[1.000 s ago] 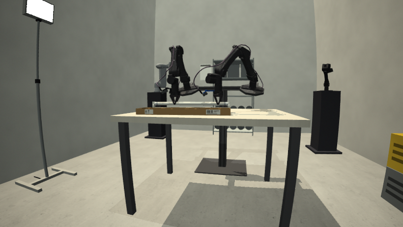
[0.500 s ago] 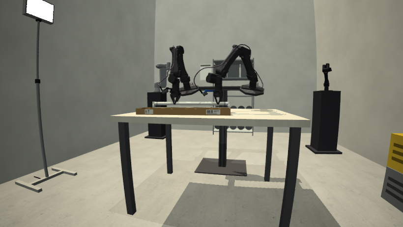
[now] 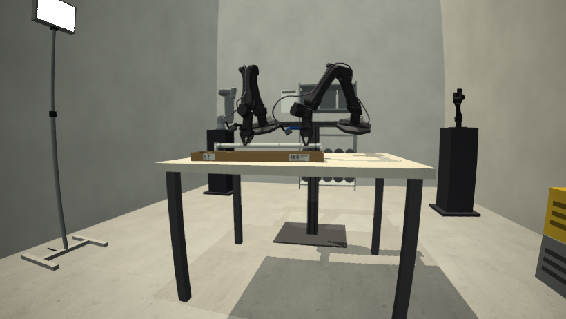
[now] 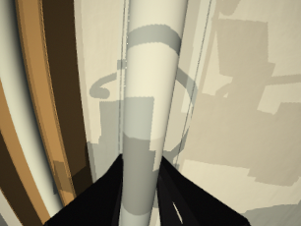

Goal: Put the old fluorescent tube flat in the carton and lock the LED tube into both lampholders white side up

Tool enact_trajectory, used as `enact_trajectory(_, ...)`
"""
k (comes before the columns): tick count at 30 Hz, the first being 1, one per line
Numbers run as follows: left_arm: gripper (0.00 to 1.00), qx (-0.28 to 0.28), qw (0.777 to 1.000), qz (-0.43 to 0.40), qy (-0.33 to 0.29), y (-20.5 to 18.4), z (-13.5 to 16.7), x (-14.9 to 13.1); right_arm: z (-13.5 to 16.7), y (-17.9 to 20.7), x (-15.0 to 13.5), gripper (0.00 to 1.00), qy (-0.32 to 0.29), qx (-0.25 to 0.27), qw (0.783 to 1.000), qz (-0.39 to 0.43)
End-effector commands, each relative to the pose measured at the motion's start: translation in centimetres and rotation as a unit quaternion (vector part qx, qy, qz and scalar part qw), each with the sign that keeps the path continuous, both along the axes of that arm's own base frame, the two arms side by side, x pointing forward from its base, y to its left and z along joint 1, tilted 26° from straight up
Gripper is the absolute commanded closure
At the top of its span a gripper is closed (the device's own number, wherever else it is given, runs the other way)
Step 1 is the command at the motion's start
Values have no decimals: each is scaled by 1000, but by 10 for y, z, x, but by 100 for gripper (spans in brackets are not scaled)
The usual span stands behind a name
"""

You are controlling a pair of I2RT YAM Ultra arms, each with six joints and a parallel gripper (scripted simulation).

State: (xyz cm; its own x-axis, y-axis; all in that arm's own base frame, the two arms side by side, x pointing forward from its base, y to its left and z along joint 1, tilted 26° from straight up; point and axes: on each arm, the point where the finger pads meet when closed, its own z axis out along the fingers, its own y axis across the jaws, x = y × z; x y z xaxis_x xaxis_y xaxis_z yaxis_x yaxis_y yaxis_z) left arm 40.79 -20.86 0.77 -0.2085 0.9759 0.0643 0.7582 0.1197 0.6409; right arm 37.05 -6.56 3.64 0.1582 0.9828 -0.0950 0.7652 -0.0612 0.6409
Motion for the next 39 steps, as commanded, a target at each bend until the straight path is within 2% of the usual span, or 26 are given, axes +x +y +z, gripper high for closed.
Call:
enact_trajectory(1,89,9,1000,-16,-22,-6,9,-8,5,-8,-9,89,-17,-14,1000,-9)
enact_trajectory(6,89,14,999,-17,-48,-6,10,-8,6,-8,-9,89,-43,-19,999,-7)
enact_trajectory(7,89,19,999,-21,-26,-4,4,-15,-3,-7,-18,89,-17,-14,1000,-8)
enact_trajectory(9,89,19,999,-21,-26,-4,4,-15,-3,-7,-18,89,-17,-14,1000,-8)
enact_trajectory(10,89,19,998,-19,-48,-5,7,-11,4,-7,-11,89,-45,-19,999,-6)
enact_trajectory(21,89,29,996,-22,-79,-5,8,-13,3,-8,-14,89,-76,-25,997,-5)
enact_trajectory(23,89,31,996,-23,-81,-5,7,-14,2,-9,-15,89,-78,-26,997,-5)
enact_trajectory(24,89,33,997,-22,-70,-3,3,-18,-5,-8,-21,89,-59,-23,998,-6)
enact_trajectory(30,89,50,996,-26,-70,-1,-10,-19,0,-9,-17,89,-82,-28,996,-6)
enact_trajectory(37,89,48,996,-22,-68,0,-12,-23,-9,-8,-24,89,-67,-26,997,-7)
enact_trajectory(38,51,48,996,-22,-68,0,-12,-23,-10,-8,-24,89,-65,-26,998,-7)
enact_trajectory(39,51,47,996,-22,-68,0,-12,-23,-10,-8,-25,89,-64,-26,998,-7)
